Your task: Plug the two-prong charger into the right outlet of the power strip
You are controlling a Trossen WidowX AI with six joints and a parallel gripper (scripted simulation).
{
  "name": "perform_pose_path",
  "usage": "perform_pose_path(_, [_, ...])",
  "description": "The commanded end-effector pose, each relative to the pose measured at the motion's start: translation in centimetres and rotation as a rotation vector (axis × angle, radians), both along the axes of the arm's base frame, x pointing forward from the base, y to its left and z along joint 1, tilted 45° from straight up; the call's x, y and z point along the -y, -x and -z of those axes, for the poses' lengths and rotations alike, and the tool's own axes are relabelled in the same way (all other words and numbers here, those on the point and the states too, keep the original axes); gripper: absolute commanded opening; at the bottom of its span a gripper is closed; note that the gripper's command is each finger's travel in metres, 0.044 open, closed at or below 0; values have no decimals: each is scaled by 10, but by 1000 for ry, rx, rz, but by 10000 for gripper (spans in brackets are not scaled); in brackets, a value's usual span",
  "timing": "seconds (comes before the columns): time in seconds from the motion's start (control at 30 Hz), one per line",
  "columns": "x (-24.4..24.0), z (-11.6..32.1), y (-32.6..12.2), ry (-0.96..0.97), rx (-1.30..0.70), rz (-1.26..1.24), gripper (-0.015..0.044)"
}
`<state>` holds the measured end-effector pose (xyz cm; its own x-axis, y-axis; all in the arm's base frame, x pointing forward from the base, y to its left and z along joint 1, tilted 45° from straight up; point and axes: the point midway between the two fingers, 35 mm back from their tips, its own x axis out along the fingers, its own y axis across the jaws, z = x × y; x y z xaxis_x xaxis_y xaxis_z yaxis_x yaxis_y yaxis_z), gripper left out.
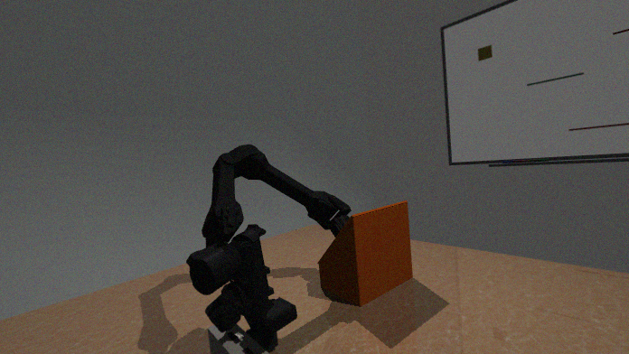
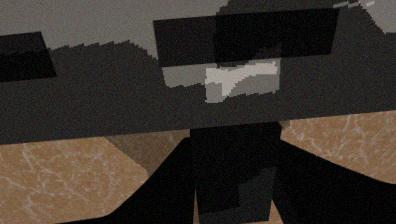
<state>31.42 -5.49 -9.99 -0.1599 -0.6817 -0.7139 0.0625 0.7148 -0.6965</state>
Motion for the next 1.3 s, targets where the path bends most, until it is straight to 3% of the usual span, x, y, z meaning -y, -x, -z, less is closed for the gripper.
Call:
perform_pose_path(0.0, [1,-1,-4,4,5,-5,0])
perform_pose_path(1.27, [3,-1,-19,4,6,-5,0])
